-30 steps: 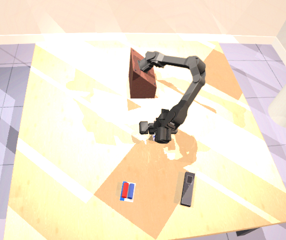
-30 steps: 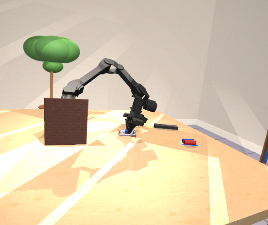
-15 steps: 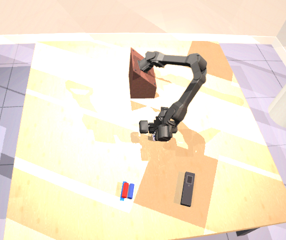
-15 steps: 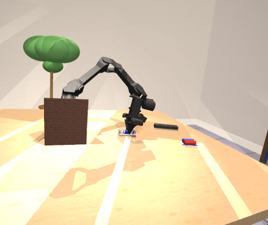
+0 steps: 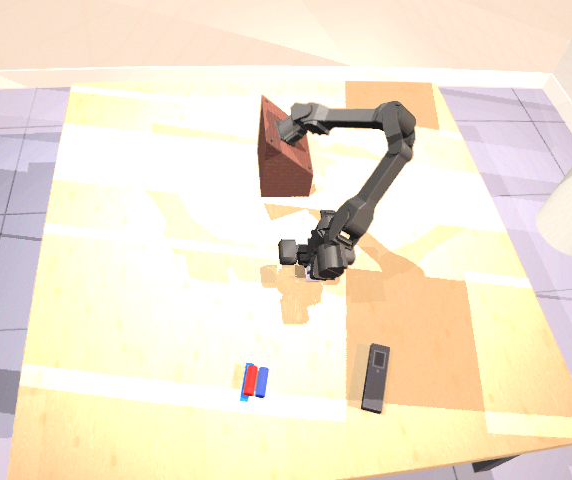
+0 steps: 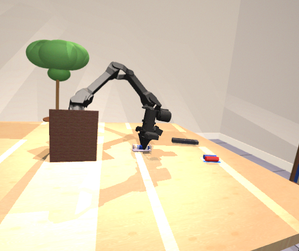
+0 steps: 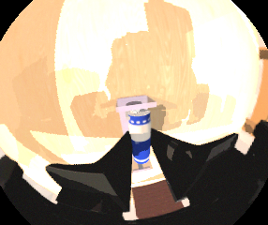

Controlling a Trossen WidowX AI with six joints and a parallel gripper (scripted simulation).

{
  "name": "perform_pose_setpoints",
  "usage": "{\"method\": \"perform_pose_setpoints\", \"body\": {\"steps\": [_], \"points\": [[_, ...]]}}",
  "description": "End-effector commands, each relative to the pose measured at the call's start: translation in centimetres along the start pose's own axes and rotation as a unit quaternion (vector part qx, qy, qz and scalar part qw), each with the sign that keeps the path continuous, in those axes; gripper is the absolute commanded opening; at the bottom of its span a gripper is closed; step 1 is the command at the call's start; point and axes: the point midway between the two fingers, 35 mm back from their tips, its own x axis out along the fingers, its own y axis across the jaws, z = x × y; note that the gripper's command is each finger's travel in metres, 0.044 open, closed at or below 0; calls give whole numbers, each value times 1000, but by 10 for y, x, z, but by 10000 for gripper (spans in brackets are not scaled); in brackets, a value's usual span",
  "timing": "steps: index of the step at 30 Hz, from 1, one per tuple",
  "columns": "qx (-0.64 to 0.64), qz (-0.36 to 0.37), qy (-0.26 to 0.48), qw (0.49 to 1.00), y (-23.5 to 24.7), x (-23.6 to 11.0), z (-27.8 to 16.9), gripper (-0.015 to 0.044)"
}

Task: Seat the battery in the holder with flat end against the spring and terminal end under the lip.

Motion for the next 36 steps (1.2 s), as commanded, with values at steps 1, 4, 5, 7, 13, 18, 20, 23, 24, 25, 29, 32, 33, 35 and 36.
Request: {"method": "perform_pose_setpoints", "body": {"steps": [1, 4, 5, 7, 13, 18, 20, 23, 24, 25, 29, 32, 33, 35, 36], "points": [[-4, 0, -9, 1000, 2, 2, 1, 72], [-4, 0, -15, 1000, 2, 2, 0, 72], [-4, 0, -17, 1000, 2, 2, 0, 72], [-3, 0, -21, 1000, 2, 2, 0, 72], [-3, -1, -33, 999, 3, 2, -2, 72], [-3, -1, -42, 999, 3, 2, -2, 72], [-3, -1, -42, 999, 3, 2, -3, 72], [-3, -1, -44, 999, 3, 2, -4, 72], [-3, 0, -44, 999, 3, 2, -5, 72], [-3, 0, -45, 999, 3, 3, -5, 72], [-3, 0, -47, 999, 3, 3, -7, 72], [-3, 0, -48, 999, 3, 3, -9, 72], [-3, 0, -49, 999, 3, 3, -10, 72], [-3, 0, -50, 999, 3, 3, -11, 72], [-3, 0, -50, 999, 3, 3, -11, 72]]}}
